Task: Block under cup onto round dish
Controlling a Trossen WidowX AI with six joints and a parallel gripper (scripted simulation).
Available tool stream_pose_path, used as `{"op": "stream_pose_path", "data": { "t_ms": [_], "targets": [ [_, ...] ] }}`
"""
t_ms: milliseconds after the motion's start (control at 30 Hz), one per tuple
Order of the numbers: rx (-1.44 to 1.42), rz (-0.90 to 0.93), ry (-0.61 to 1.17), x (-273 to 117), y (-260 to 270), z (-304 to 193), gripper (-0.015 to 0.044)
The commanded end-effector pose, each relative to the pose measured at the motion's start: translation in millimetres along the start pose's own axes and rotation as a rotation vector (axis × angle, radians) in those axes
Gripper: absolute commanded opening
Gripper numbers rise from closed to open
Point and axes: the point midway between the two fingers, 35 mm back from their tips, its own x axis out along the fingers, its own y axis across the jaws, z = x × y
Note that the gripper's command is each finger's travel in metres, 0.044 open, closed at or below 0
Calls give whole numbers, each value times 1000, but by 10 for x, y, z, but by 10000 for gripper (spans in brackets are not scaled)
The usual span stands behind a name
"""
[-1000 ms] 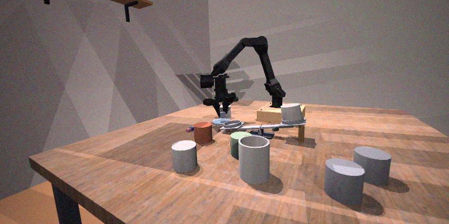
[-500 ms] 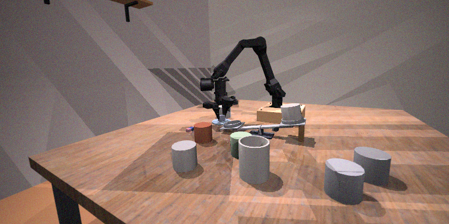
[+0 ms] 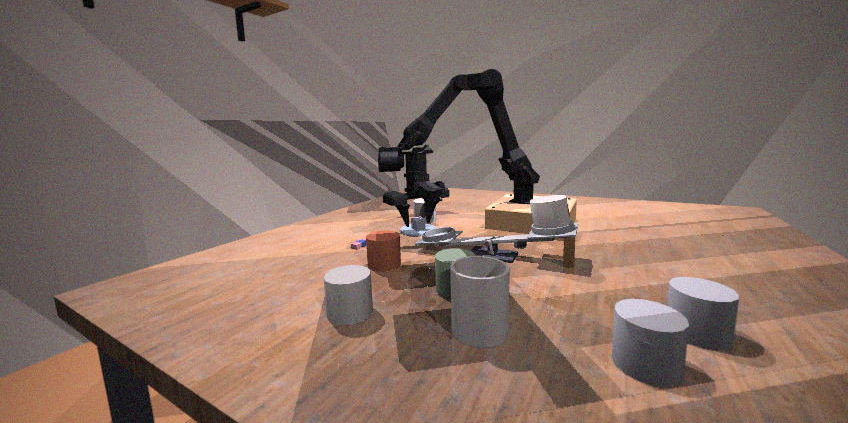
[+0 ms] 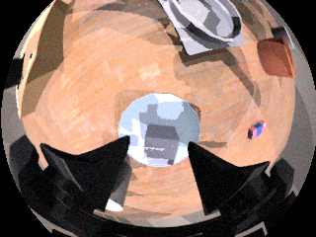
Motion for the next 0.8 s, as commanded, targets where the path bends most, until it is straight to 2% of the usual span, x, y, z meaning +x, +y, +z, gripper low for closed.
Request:
{"op": "stream_pose_path", "data": {
  "t_ms": [0, 33, 133, 300, 433, 767],
  "targets": [
    [0, -2, 0, -36, -6, -1, 420],
    [-1, -1, -1, -129, -13, -3, 440],
    [-3, -1, -4, -544, -6, 2, 440],
    [-3, -1, -4, -600, -5, 2, 440],
    [0, -7, 2, -991, 5, 1, 440],
    [0, -8, 2, -1016, 7, 2, 440]
  ]
}}
